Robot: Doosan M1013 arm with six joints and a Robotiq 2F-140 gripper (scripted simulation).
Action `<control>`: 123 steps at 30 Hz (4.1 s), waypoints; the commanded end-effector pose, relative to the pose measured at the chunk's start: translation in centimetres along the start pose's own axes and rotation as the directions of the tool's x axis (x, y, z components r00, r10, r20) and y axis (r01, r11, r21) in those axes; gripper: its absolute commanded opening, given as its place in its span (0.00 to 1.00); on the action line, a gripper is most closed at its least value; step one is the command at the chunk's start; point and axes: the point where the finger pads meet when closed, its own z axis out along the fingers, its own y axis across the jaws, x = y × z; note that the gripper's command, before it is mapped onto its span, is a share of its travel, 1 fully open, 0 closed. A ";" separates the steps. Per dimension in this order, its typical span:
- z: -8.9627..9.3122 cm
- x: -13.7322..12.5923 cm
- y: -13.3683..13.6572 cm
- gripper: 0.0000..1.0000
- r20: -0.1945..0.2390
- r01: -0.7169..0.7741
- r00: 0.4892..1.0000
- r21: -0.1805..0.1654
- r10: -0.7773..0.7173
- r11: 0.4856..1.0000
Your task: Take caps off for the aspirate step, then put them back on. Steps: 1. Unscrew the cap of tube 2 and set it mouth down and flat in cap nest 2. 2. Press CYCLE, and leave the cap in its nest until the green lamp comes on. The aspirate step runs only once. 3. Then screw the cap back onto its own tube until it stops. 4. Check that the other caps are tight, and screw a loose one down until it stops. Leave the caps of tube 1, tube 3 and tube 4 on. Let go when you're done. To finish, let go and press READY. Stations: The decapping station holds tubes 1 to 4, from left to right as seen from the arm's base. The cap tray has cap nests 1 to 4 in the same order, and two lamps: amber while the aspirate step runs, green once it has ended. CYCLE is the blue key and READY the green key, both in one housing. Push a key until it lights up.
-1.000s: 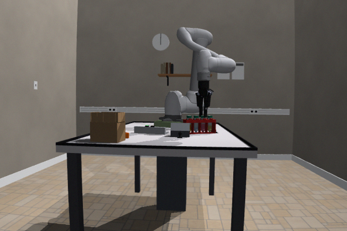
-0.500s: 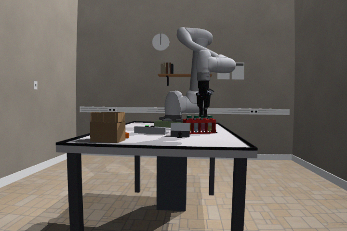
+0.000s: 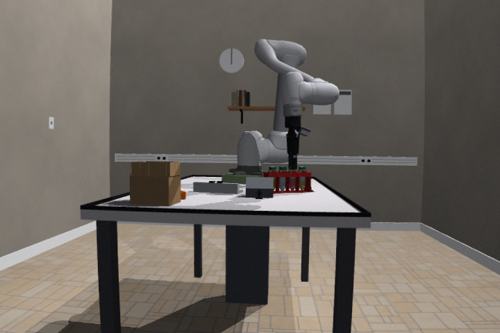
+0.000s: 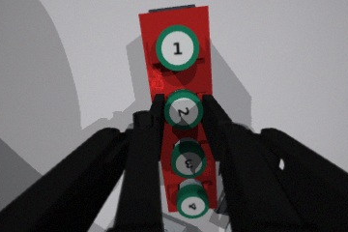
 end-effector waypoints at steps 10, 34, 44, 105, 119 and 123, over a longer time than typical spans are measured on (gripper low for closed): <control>-0.1 0.0 0.0 0.30 0.012 -0.272 0.962 -0.005 0.272 0.962; -0.1 0.0 0.0 0.41 0.013 0.044 0.999 -0.001 -0.044 0.999; -0.1 0.0 0.0 0.41 0.013 0.430 0.903 0.005 -0.430 0.903; 0.1 0.0 0.0 0.41 0.012 -0.272 0.962 -0.005 0.272 0.962; 0.0 0.0 0.0 0.41 0.013 -0.115 0.993 -0.003 0.115 0.993; 0.0 0.0 0.0 0.41 0.013 0.045 0.999 -0.001 -0.044 0.999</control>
